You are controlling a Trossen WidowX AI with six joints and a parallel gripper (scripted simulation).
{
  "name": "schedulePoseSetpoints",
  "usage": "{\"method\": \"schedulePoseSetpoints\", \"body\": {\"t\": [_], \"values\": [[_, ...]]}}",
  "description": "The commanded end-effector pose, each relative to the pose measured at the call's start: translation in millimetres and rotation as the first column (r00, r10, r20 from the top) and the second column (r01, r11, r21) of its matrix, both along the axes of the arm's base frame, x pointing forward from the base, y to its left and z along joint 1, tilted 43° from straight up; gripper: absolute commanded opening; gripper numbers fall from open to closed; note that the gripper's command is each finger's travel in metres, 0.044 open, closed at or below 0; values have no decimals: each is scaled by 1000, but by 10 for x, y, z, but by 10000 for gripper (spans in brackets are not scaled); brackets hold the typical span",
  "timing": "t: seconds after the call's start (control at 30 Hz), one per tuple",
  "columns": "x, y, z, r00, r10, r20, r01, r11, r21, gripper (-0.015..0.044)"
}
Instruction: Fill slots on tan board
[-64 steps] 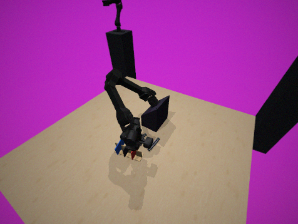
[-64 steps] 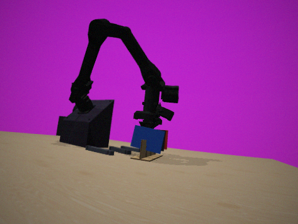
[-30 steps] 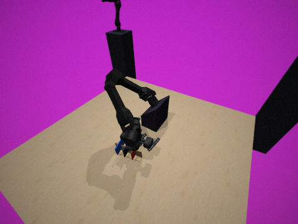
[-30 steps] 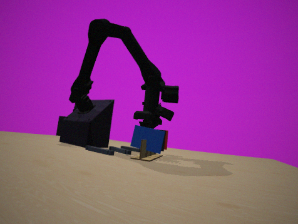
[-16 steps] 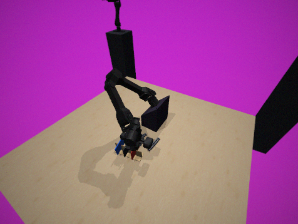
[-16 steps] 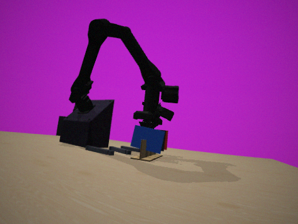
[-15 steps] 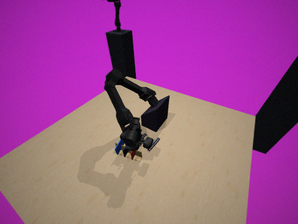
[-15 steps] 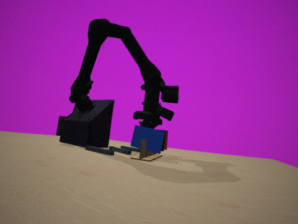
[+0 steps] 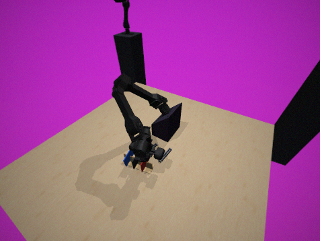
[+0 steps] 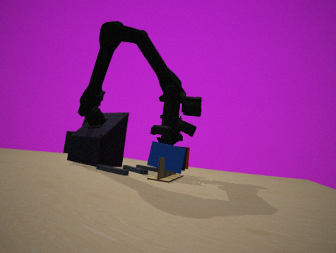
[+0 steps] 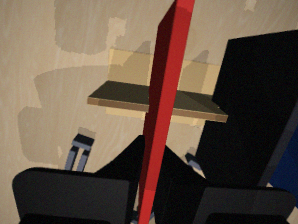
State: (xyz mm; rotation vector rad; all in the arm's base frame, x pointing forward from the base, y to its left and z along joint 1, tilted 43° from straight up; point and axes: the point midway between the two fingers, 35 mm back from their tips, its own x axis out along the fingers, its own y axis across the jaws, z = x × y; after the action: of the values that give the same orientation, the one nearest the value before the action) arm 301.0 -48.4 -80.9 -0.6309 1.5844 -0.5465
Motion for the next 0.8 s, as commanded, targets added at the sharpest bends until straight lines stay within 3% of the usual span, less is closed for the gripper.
{"method": "schedulePoseSetpoints", "body": {"t": [0.0,0.6,0.77], "values": [[8,1,-1,1000,1,1,-1,1000,0,0],[1,-6,-1,1000,-10,8,10,1000,-1,0],[1,-6,-1,1000,-10,8,10,1000,-1,131]]}}
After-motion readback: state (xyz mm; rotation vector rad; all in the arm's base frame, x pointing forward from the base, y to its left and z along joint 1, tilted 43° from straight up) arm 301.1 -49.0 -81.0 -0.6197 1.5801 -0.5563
